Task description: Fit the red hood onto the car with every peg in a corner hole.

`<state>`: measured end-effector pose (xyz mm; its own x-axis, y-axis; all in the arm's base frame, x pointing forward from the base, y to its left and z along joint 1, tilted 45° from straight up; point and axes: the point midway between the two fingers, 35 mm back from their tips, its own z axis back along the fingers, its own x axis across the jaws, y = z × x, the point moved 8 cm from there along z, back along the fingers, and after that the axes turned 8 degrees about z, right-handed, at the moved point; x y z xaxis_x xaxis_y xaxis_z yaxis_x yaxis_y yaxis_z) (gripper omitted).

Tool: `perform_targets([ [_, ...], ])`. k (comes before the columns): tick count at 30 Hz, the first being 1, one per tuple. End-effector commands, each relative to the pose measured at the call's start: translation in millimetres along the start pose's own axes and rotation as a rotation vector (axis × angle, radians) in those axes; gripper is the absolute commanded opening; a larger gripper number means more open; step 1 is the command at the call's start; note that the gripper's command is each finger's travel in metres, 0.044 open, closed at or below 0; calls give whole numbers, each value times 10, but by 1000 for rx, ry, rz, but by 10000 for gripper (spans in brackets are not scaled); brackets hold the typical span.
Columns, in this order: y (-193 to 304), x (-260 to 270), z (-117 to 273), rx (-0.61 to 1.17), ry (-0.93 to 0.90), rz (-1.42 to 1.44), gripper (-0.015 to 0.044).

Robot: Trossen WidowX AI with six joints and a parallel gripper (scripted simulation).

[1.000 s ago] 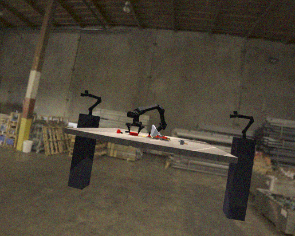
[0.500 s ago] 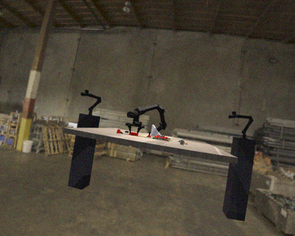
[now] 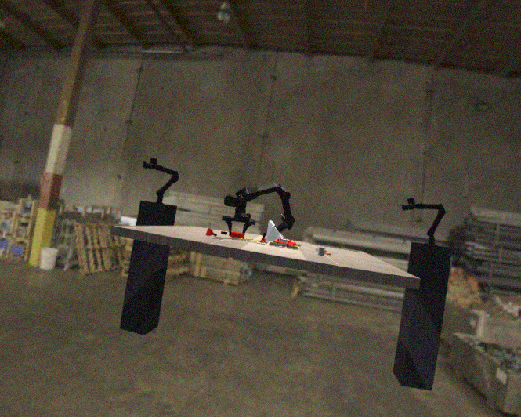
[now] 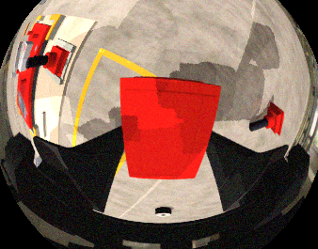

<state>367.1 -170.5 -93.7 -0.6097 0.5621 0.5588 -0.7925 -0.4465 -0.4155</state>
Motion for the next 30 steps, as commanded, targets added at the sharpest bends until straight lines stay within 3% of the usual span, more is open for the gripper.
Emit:
perform_targets([
  [1, -18, -7, 144, 2, 13, 9, 0],
  [20, -15, -4, 766, 3, 15, 8, 0],
  [30, -24, 5, 870, -2, 15, 3, 0],
])
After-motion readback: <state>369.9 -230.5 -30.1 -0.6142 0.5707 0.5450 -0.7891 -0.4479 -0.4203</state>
